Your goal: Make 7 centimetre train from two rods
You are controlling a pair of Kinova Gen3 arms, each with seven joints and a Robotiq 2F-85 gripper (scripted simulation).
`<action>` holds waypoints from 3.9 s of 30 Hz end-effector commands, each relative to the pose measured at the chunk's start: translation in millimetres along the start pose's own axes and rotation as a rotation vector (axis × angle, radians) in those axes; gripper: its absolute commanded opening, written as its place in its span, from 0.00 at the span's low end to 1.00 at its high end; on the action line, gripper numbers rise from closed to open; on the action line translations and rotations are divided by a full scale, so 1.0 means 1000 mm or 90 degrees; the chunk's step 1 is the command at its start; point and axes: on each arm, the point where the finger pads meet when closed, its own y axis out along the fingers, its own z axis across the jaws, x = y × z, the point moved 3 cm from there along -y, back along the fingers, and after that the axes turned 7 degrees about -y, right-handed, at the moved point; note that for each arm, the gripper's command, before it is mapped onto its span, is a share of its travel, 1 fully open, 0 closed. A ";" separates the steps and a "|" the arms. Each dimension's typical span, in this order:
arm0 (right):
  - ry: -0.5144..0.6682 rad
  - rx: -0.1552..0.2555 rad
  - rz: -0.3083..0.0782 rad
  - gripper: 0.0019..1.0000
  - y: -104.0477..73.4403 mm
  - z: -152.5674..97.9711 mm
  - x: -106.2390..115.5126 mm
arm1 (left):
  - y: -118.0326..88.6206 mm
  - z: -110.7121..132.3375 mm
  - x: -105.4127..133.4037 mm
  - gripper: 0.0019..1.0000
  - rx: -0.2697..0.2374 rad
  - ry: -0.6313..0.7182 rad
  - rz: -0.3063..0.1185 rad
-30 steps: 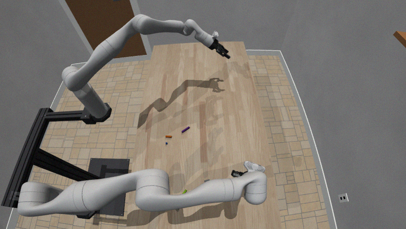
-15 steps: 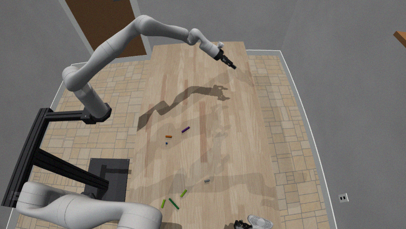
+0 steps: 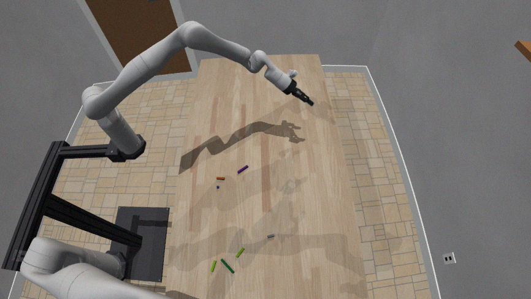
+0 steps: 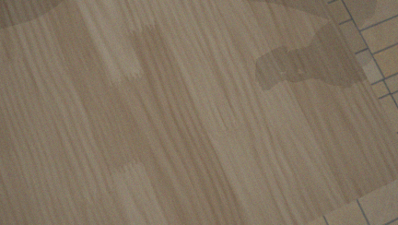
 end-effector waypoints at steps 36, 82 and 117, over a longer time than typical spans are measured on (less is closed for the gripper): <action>-0.039 0.010 -0.054 1.00 -0.121 -0.069 0.201 | 0.052 0.078 0.205 1.00 -0.104 -0.310 -0.089; -0.116 -0.020 -0.107 1.00 -0.256 -0.263 0.366 | -0.026 0.081 0.442 1.00 -0.386 -0.556 -0.122; -0.203 -0.075 -0.128 1.00 -0.338 -0.463 0.401 | -0.147 0.050 0.553 1.00 -0.611 -0.640 -0.060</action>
